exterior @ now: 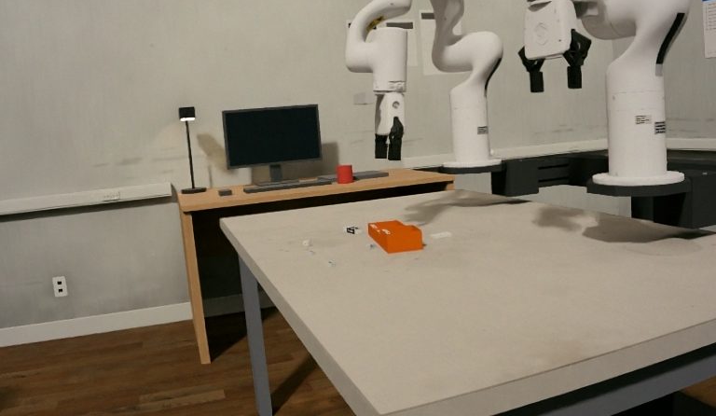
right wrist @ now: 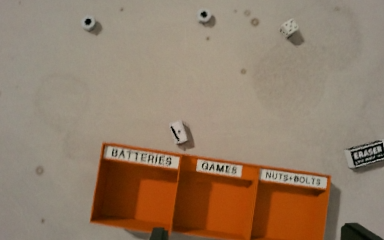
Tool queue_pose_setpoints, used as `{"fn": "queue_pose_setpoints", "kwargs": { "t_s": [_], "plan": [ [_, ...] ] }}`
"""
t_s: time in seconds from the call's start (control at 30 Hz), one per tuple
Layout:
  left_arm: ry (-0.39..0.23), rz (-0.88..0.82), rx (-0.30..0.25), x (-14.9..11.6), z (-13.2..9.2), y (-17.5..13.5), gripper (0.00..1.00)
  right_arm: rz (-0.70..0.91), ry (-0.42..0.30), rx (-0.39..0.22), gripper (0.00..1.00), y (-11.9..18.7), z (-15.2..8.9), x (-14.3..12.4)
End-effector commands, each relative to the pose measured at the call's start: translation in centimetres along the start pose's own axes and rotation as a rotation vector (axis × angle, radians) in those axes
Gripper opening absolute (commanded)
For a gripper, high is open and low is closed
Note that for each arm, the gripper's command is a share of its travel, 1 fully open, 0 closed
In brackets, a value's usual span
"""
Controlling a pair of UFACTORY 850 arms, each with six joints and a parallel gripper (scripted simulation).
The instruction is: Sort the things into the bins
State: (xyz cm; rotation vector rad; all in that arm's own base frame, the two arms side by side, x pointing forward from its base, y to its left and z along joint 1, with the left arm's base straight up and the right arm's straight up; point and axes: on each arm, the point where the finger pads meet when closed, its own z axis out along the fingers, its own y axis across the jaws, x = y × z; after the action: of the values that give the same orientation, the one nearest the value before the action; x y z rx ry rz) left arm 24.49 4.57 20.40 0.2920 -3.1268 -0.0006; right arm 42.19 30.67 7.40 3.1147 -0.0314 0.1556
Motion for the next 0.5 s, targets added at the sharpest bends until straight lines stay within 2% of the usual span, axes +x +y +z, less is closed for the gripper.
{"fn": "queue_pose_setpoints", "kwargs": {
  "t_s": [0.0, 0.27, 0.37, 0.47],
  "plan": [
    [-0.001, 0.0, 0.0, -0.1, 0.0, 0.0, 1.0, -0.013, -0.098, 0.024, 1.0, 0.0, -0.1, 0.1],
    [-0.001, 0.0, 0.0, -0.1, 0.0, 0.0, 1.0, -0.013, -0.098, 0.024, 1.0, 0.0, -0.1, 0.1],
    [-0.001, 0.0, 0.0, -0.1, 0.0, 0.0, 1.0, 0.137, -0.1, 0.016, 1.0, 1.1, -1.8, -1.3],
    [-0.001, 0.0, 0.0, -0.1, 0.0, 0.0, 1.0, 0.152, -0.1, 0.015, 1.0, 2.2, -3.5, -2.8]
  ]
}}
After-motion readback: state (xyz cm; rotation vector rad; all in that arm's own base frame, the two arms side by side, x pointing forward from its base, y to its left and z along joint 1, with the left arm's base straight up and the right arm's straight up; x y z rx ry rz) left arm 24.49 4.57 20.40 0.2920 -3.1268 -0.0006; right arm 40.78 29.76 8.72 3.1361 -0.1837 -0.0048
